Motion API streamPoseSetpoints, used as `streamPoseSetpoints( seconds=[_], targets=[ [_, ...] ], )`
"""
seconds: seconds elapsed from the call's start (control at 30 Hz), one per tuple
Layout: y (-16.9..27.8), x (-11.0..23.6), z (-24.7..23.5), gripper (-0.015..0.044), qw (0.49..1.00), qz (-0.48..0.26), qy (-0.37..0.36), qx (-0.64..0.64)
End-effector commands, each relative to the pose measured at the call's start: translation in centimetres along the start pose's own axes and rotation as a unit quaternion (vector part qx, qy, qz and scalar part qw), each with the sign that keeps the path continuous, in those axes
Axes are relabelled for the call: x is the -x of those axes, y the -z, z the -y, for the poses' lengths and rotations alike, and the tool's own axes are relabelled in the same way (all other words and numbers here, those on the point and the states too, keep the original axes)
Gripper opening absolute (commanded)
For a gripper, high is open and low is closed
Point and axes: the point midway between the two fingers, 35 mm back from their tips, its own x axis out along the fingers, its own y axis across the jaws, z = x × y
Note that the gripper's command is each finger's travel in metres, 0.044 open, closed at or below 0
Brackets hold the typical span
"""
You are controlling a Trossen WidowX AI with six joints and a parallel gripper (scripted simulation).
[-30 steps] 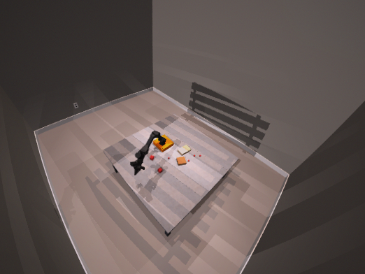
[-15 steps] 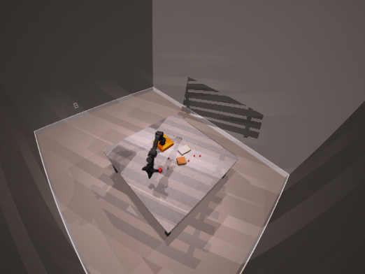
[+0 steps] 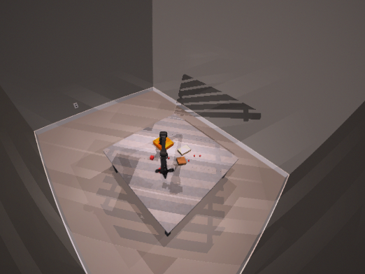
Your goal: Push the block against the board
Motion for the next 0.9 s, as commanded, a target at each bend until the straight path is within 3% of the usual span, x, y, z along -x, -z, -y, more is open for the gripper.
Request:
streamPoseSetpoints(
  seconds=[0.0,0.4,0.87],
  targets=[
    [2.9,-0.2,-3.5,0.0000,0.998,-0.033,-0.014,0.058],
    [11.6,0.4,-12.1,0.0000,0.968,-0.116,-0.061,0.215],
    [21.5,3.6,-19.6,0.0000,0.898,-0.176,-0.113,0.387]
  ],
)
